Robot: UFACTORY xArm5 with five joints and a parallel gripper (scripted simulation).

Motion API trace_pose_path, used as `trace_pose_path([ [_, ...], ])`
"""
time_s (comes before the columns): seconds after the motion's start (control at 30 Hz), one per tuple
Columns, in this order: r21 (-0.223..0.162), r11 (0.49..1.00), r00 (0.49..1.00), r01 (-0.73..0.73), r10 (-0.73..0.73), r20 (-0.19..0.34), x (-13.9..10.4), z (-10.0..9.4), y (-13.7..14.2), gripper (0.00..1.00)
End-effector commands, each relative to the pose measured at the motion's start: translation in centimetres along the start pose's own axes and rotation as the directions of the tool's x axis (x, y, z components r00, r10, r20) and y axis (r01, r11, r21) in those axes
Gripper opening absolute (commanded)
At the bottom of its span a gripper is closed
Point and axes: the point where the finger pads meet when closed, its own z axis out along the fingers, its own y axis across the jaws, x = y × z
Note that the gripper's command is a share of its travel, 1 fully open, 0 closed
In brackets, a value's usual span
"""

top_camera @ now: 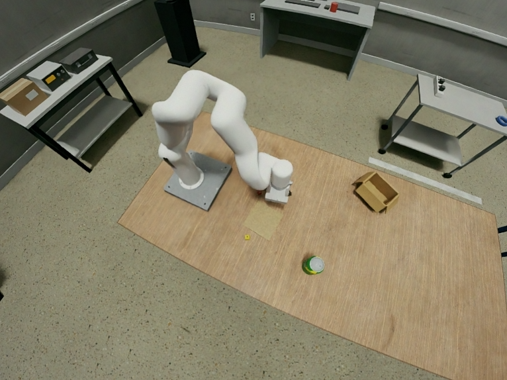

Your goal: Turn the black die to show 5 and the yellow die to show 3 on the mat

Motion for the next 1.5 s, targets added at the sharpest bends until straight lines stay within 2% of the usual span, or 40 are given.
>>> trace_pose_path([
  [0.0, 0.003, 1.0, 1.0, 0.0, 0.0, 0.0, -0.01, -0.11, -0.14, 0.36],
  [0.37, 0.003, 1.0, 1.0, 0.0, 0.0, 0.0, -0.01, -0.11, -0.14, 0.36],
  [0.4, 0.003, 1.0, 1.0, 0.0, 0.0, 0.0, -0.01, -0.11, -0.14, 0.15],
  [1.47, 0.003, 1.0, 1.0, 0.0, 0.0, 0.0, -0.01, -0.11, -0.14, 0.15],
])
